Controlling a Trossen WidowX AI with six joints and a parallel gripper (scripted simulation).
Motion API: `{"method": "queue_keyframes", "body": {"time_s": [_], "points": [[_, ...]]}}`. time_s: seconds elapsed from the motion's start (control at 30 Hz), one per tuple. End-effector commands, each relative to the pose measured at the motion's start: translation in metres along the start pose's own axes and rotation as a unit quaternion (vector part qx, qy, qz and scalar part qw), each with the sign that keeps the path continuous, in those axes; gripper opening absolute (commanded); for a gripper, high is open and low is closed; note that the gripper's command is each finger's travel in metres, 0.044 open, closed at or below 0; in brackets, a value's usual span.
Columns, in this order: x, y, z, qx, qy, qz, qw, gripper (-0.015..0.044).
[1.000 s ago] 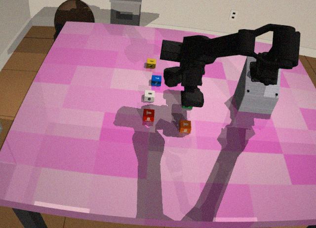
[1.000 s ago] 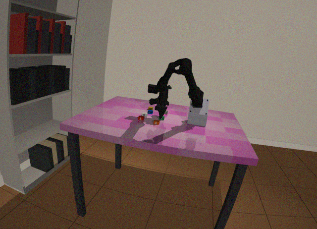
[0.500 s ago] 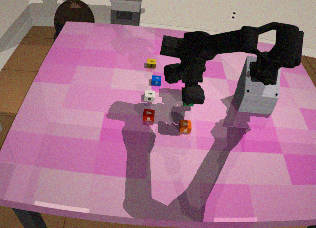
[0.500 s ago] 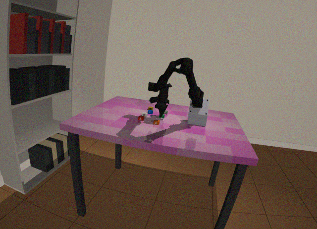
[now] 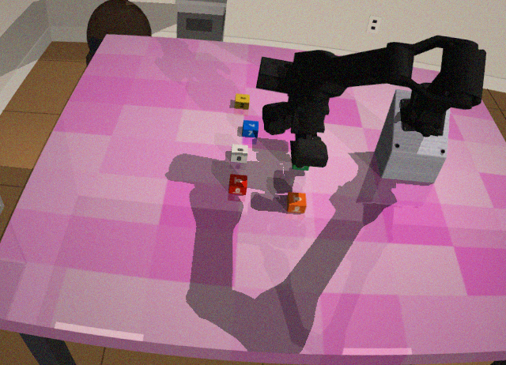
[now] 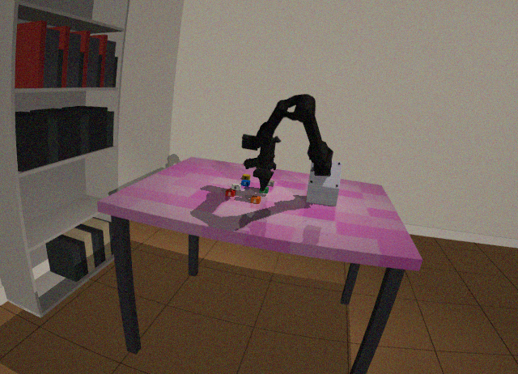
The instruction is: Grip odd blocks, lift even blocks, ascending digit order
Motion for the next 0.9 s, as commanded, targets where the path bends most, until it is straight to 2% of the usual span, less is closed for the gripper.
{"method": "queue_keyframes", "body": {"time_s": [0.0,0.6,0.87], "points": [[0.0043,0.0000,-0.0002,0.003,-0.001,0.000,1.000,0.0120],[0.0123,0.0003,-0.0001,0.003,-0.001,0.000,1.000,0.0120],[0.0123,0.0003,-0.0001,0.003,-0.001,0.000,1.000,0.0330]]}}
Point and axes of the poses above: the point midway between the two fingers, 35 mm back from their tips, its own x axis out along the fingers, its own z axis across the jaws, y = z × x, the point moved 5 cm from there along -x, back along the fingers, and after that the axes turned 9 degrees about x, right-handed, at the moved point
